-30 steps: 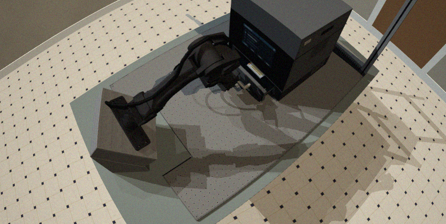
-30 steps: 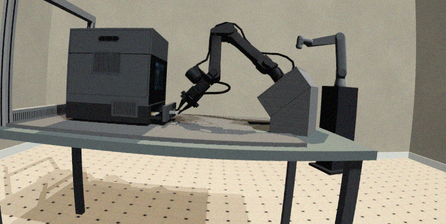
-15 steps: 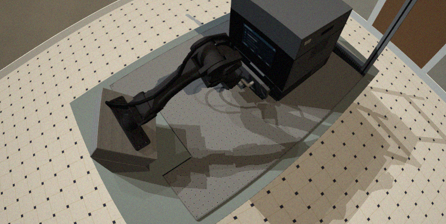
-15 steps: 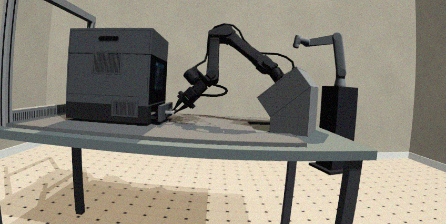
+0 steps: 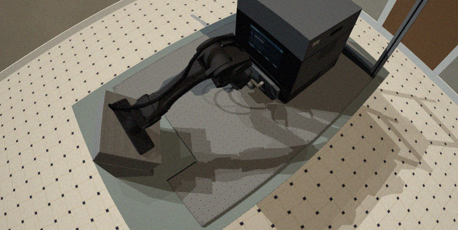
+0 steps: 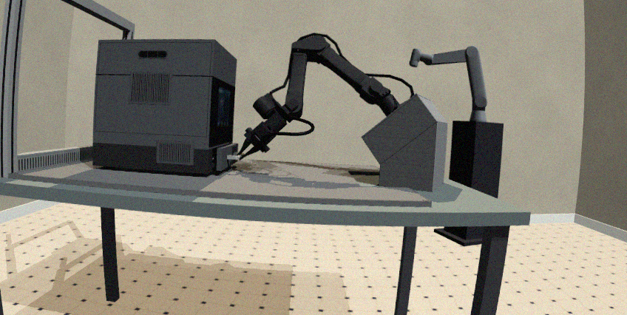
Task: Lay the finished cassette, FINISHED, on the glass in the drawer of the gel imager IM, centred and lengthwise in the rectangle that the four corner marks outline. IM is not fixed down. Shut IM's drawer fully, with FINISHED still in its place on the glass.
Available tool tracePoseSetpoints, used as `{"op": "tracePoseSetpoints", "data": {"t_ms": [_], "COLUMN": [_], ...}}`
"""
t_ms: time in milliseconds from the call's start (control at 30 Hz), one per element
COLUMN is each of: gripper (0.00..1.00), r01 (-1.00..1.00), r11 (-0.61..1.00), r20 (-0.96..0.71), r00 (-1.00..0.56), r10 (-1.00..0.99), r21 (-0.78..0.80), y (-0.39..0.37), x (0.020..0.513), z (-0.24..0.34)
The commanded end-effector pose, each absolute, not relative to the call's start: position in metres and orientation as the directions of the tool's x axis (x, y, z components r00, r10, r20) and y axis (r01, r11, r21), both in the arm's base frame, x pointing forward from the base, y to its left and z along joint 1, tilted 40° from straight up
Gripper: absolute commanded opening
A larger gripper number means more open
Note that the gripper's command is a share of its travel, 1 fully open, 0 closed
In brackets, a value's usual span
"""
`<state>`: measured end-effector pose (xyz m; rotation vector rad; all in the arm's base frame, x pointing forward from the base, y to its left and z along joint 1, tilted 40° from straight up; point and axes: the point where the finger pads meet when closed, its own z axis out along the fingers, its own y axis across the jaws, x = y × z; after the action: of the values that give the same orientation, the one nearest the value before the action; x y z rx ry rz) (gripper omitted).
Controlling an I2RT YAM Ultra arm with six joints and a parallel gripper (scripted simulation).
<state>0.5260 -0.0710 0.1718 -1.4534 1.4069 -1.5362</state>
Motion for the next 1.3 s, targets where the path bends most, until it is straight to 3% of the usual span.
{"op": "tracePoseSetpoints", "data": {"t_ms": [0, 1267], "gripper": [0.00, 0.00], "r01": [-0.217, -0.201], "r11": [-0.270, -0.270], "r20": [0.315, 0.313], "r00": [-0.211, -0.226], "r10": [-0.925, -0.923], "r21": [-0.938, -0.942], "y": [-0.065, -0.066], "x": [0.538, 0.530], "z": [0.182, 0.190]}}
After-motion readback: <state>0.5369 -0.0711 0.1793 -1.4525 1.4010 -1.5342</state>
